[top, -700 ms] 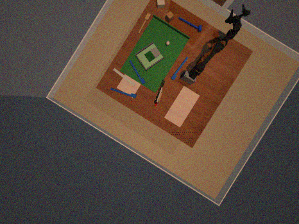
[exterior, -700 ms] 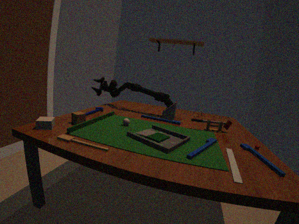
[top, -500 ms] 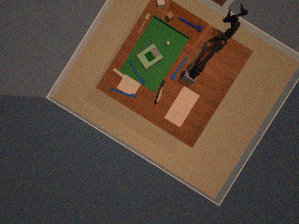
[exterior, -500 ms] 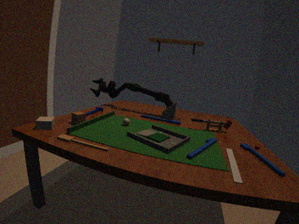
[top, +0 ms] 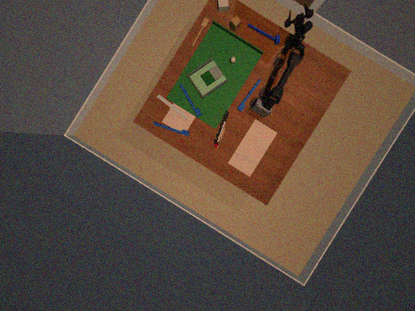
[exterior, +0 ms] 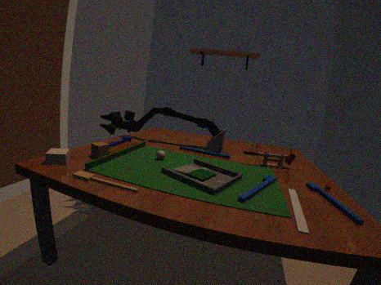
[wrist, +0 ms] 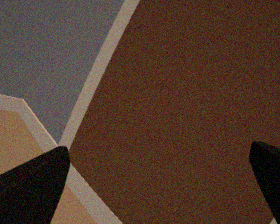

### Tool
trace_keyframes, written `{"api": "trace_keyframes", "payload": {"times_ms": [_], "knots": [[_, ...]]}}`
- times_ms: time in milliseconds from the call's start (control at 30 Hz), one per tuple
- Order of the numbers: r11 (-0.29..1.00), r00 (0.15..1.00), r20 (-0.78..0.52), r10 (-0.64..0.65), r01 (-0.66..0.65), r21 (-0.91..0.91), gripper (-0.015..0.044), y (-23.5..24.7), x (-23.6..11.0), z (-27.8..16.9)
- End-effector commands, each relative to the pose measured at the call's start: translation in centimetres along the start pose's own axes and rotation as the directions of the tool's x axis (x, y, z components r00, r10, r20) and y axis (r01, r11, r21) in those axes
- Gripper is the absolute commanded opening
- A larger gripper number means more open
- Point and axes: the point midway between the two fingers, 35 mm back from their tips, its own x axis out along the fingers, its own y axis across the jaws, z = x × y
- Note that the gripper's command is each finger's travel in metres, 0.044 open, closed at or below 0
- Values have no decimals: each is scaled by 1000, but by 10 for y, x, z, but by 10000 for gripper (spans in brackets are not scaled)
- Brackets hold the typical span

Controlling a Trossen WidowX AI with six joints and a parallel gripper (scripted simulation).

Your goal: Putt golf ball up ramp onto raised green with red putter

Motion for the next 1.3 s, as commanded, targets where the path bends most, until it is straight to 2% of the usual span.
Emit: {"api": "trace_keyframes", "payload": {"times_ms": [0, 300, 600, 733, 1000, 1267], "knots": [[995, 999, -18, 46, -44, 88, 440, 45, 19, 6], [936, 976, -33, 215, -196, 292, 440, 168, 55, 45], [817, 905, -1, 425, -384, 430, 440, 293, 65, 115], [822, 904, -31, 426, -373, 431, 440, 308, 67, 138], [648, 758, -12, 652, -549, 528, 440, 429, 32, 205], [458, 559, 15, 829, -695, 553, 440, 523, -30, 275]]}}
